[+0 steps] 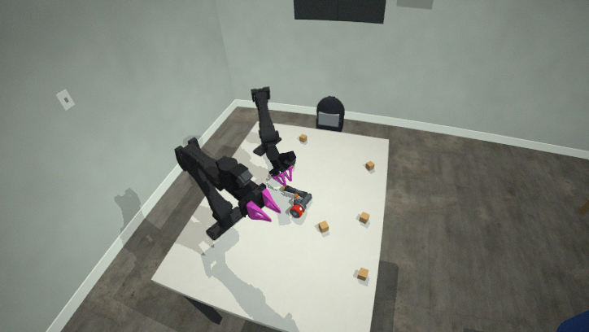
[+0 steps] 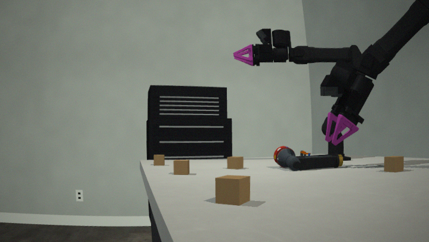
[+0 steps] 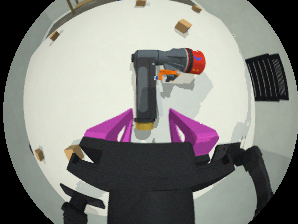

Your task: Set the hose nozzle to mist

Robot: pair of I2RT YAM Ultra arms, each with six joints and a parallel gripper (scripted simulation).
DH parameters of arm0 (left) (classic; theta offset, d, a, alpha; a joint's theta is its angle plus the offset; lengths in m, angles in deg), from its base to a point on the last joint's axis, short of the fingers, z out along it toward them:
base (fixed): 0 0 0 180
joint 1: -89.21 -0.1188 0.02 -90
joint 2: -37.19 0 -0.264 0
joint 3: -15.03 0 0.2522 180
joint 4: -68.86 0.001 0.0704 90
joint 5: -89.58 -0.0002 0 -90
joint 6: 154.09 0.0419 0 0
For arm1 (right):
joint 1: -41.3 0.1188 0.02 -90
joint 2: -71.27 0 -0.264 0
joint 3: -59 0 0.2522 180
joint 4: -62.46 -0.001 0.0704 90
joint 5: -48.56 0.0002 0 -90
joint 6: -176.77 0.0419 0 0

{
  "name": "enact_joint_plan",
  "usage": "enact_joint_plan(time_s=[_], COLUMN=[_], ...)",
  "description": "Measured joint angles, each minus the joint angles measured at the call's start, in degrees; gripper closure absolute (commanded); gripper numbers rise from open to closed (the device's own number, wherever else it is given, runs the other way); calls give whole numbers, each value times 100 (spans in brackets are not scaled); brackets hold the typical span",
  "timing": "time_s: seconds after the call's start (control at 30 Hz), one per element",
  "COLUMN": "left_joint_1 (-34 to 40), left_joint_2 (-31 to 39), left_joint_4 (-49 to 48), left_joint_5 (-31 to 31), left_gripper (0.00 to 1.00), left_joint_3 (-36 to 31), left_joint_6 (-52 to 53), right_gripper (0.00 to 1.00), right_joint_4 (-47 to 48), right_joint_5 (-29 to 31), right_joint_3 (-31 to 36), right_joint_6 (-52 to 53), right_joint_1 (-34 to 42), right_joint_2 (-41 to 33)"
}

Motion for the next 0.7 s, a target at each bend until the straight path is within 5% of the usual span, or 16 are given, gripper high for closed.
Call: enact_joint_plan(time_s=[0.7], left_joint_1=[-205], left_joint_2=[334], left_joint_4=[35], left_joint_5=[-22], left_gripper=[50], left_joint_3=[-7], left_joint_6=[203], right_gripper=[62], right_joint_4=[0], right_joint_5=[7], right_joint_3=[0], right_joint_6=[0], right_joint_1=[0], right_joint_2=[0])
